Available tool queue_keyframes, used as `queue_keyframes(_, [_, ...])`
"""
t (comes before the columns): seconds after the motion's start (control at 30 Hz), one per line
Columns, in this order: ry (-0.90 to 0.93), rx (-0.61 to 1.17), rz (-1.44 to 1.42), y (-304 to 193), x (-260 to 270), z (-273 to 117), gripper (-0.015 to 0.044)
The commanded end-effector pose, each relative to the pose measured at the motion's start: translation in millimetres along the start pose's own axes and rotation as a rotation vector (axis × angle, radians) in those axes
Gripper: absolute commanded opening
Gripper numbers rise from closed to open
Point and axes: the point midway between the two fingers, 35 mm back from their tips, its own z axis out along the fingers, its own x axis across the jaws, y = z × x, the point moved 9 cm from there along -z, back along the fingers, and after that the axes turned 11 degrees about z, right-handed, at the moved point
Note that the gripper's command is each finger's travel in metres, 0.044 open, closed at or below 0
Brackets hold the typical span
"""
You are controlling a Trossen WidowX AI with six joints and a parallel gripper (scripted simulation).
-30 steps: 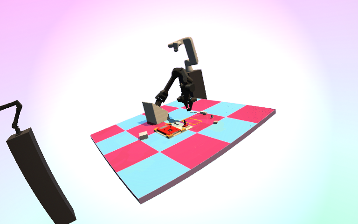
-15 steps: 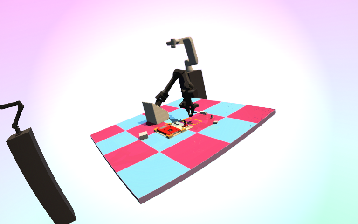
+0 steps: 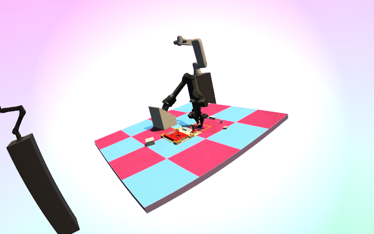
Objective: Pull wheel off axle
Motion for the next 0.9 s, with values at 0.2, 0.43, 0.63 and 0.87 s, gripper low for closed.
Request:
queue_keyframes(0.2, [-0.001, 0.000, -0.001, 0, 0, 0, 0.0263])
queue_keyframes(0.43, [-0.003, -0.009, 0.007, -1, 2, -50, 0.0300])
queue_keyframes(0.63, [-0.002, -0.014, 0.019, 4, 1, -55, 0.0326])
queue_keyframes(0.87, [-0.006, -0.018, 0.014, 46, -57, -99, 0.0440])
